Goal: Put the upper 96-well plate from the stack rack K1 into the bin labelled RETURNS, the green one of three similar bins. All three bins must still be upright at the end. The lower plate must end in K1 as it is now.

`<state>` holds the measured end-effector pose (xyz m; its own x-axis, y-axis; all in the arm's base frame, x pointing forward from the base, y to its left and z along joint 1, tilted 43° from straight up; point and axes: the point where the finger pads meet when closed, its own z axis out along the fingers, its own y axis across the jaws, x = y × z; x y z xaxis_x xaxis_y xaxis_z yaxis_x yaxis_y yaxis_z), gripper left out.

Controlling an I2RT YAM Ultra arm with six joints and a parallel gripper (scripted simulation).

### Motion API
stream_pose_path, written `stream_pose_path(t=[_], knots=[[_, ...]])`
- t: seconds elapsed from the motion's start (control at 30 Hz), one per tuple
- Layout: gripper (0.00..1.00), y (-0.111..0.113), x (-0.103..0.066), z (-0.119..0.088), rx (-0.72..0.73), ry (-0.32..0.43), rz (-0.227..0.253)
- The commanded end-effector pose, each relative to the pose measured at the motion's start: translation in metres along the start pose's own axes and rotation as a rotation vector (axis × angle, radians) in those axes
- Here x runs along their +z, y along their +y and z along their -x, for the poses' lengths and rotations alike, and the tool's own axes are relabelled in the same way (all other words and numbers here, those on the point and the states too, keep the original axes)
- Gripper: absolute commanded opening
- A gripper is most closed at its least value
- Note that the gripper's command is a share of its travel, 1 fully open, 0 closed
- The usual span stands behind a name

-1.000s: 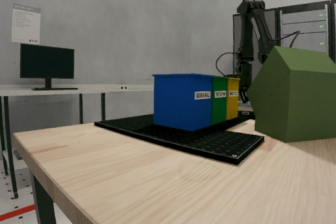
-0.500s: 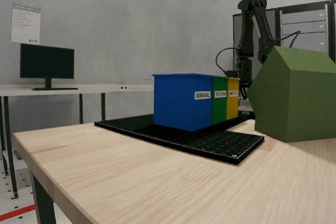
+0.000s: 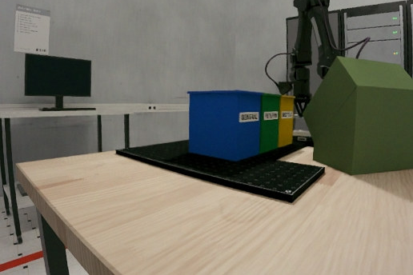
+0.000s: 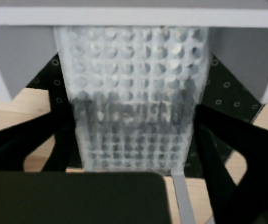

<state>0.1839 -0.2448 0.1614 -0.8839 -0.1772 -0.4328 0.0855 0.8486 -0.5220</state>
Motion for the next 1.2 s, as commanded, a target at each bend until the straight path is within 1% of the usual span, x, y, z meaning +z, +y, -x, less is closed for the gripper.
stream_pose_path(t=[0.0,0.07,0.13,0.63,0.7,1.17], knots=[[0.0,-0.009,-0.02,0.006,0.003,-0.029,-0.024],[0.0,-0.009,-0.023,0.006,0.003,-0.029,-0.024],[0.0,-0.009,-0.023,0.006,0.003,-0.029,-0.024],[0.0,-0.008,-0.048,0.005,0.002,-0.028,-0.024],[0.0,-0.008,-0.048,0.005,0.002,-0.028,-0.024],[0.0,-0.007,-0.072,0.005,0.002,-0.028,-0.024]])
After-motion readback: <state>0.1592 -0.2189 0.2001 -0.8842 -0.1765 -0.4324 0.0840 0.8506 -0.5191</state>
